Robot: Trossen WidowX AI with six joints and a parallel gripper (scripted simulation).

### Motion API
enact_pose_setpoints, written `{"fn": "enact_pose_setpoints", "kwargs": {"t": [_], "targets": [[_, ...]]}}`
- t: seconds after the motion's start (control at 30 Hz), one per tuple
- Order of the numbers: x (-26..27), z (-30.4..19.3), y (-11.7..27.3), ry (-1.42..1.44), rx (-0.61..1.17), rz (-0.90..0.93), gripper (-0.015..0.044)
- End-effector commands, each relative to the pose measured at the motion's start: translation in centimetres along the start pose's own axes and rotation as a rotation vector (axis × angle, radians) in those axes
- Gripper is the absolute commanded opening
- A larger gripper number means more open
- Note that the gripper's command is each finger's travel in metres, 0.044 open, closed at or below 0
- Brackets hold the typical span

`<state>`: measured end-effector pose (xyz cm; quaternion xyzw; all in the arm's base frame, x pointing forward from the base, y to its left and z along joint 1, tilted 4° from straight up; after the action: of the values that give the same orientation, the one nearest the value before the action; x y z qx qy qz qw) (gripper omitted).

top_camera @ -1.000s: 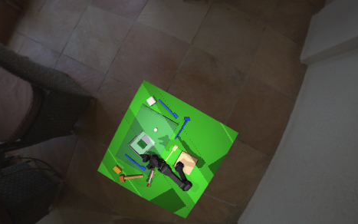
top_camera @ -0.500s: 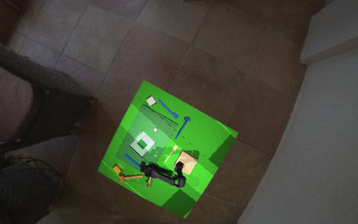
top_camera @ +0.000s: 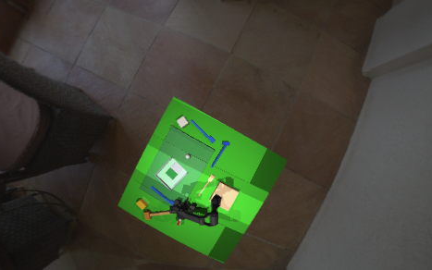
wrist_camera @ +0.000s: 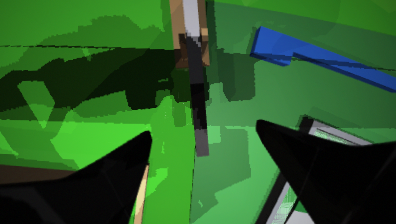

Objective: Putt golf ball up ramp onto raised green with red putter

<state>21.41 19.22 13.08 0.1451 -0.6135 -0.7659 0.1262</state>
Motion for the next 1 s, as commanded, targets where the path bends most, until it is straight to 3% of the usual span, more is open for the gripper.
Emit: {"fn": "enact_pose_setpoints", "kwargs": {"t": [0.0,0.97], "targets": [[0.1,-0.3,-1.3,-0.006,0.011,0.013,0.044],[0.2,-1.6,-5.9,-0.006,0.011,0.013,0.044]]}}
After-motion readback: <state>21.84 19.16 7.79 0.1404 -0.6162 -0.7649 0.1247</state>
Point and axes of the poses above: the point midway between the two fingers, 35 mm back from their tips, its own y axis back along the fingers, its own x axis across the jaws, z = x × y, the point moved 5 cm from there along y, back along the fingers, and after that the axes turned 4 degrees about y, right-handed, at the moved point
